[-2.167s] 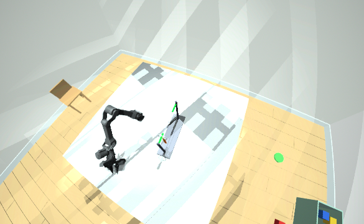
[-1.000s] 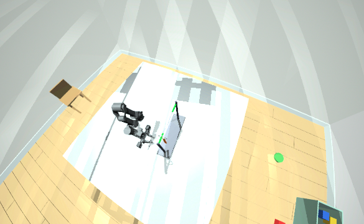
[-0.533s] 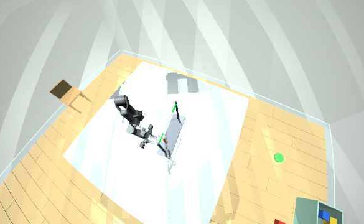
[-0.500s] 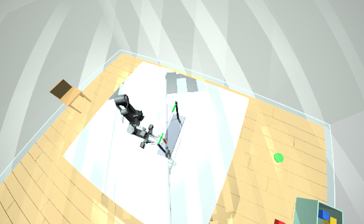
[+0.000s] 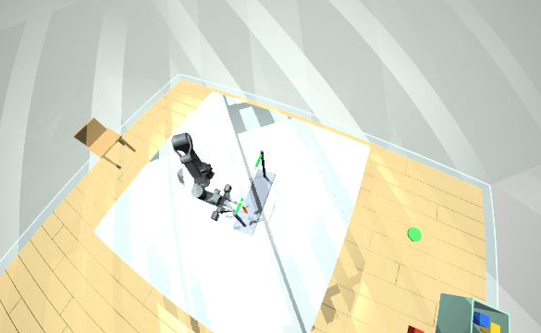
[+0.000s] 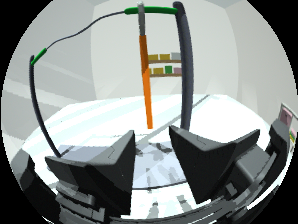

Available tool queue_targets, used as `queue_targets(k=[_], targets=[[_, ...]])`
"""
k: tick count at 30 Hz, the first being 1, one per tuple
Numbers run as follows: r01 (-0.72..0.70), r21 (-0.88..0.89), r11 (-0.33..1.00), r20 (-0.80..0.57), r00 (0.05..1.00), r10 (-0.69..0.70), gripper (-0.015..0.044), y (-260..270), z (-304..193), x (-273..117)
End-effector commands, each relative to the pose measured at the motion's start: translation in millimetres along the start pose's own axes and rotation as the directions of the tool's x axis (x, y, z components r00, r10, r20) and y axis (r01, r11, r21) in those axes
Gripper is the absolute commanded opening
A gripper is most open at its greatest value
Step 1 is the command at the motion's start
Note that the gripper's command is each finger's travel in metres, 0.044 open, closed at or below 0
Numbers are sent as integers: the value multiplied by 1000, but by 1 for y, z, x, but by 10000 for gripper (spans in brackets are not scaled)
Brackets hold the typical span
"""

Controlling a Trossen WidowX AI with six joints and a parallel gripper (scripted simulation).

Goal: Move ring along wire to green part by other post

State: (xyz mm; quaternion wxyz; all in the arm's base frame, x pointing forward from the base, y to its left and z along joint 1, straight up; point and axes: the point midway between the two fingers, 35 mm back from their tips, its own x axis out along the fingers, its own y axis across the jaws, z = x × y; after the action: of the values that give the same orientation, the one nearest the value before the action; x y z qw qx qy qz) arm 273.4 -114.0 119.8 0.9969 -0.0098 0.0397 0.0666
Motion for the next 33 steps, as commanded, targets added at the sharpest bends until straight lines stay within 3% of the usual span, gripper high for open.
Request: queue_targets(k=[1,33], targets=[[3,-1,1000,4,1000,-3,160,-3,3,7],[4,-2,1000,8,1000,-4,160,-4,5,56]])
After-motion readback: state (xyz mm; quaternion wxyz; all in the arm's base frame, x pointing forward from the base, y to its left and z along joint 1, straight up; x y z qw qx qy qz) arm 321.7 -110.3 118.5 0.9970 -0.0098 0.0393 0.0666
